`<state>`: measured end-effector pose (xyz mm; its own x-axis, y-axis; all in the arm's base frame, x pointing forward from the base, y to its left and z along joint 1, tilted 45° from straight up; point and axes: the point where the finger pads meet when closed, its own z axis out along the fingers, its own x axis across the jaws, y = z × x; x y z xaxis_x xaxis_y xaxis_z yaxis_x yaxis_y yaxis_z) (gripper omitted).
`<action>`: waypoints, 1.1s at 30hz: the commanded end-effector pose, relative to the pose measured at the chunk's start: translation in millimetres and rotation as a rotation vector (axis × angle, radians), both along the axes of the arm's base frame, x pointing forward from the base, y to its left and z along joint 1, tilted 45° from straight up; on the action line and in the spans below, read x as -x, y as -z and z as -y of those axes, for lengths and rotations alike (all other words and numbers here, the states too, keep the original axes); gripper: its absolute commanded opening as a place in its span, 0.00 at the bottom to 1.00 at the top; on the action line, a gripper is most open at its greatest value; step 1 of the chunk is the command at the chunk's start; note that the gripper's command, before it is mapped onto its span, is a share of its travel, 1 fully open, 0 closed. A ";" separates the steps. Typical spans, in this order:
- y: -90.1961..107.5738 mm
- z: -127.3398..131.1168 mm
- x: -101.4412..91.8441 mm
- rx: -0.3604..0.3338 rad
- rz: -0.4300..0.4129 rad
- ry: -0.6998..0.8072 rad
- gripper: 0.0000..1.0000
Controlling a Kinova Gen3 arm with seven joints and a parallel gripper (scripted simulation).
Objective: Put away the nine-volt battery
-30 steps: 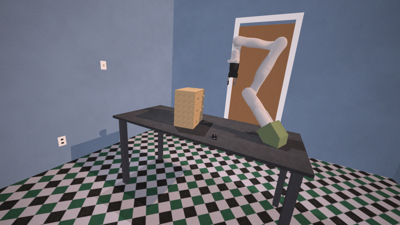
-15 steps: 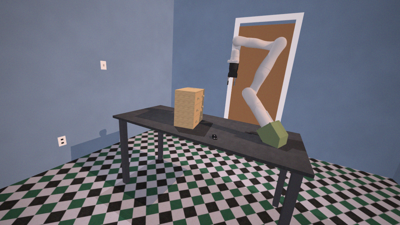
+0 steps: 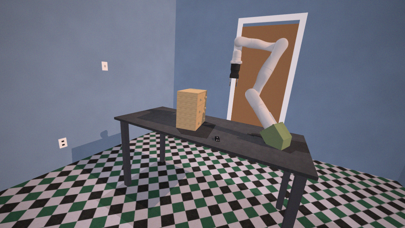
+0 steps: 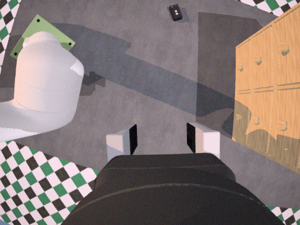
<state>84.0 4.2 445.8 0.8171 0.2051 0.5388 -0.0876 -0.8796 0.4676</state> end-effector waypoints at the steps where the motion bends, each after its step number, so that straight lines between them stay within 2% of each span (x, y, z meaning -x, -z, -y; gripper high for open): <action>1: -0.7 -1.3 -2.8 0.024 -0.027 -0.043 1.00; 8: -3.5 -1.9 -7.4 0.128 -0.106 -0.173 1.00; 10: -3.5 -1.9 -7.4 0.128 -0.106 -0.173 1.00; 25: -10.5 -3.5 -19.1 0.386 -0.302 -0.496 1.00; 27: -10.5 -3.5 -19.1 0.386 -0.302 -0.496 1.00; 33: -13.2 -4.1 -23.7 0.488 -0.379 -0.624 1.00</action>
